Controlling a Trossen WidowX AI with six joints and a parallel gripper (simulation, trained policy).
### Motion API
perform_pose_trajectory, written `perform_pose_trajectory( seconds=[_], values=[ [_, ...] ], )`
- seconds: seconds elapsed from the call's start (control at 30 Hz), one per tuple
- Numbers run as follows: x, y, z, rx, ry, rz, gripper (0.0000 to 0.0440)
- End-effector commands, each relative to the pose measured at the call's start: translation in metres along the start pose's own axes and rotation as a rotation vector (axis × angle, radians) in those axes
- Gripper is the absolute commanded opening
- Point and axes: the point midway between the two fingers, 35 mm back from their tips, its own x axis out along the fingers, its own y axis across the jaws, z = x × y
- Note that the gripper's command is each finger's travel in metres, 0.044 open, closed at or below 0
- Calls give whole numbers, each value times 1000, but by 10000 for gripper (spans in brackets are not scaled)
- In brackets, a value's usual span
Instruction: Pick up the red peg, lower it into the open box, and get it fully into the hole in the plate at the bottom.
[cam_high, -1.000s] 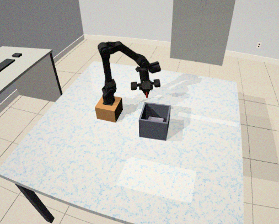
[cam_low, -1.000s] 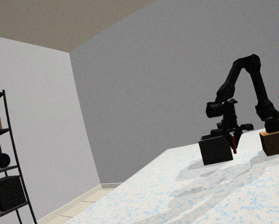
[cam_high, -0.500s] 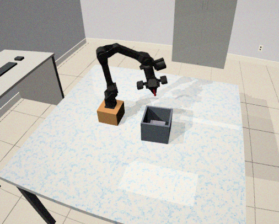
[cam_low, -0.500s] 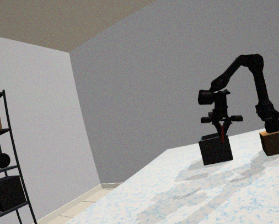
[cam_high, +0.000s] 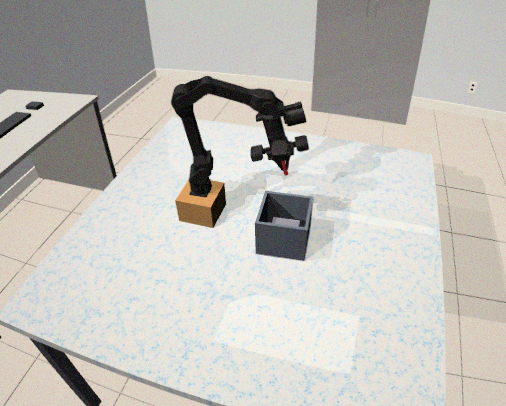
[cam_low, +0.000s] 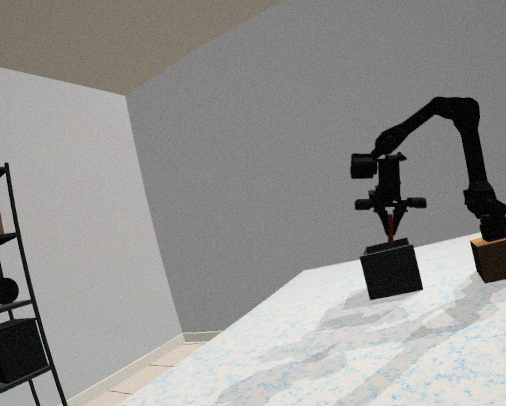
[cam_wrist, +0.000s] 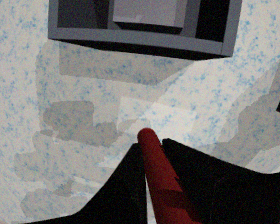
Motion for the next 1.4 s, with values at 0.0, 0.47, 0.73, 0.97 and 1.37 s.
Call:
perform_pose_trajectory(
  seconds=[0.0,0.47,0.73,0.97,1.37],
  values=[
    [-3,1,13,6,-22,-2,0],
    [-1,-5,58,44,-63,-58,0],
    [5,-8,78,55,-64,-90,0],
    [12,-10,93,62,-57,-114,0],
    [34,-16,116,75,-43,-154,0]
  ],
)
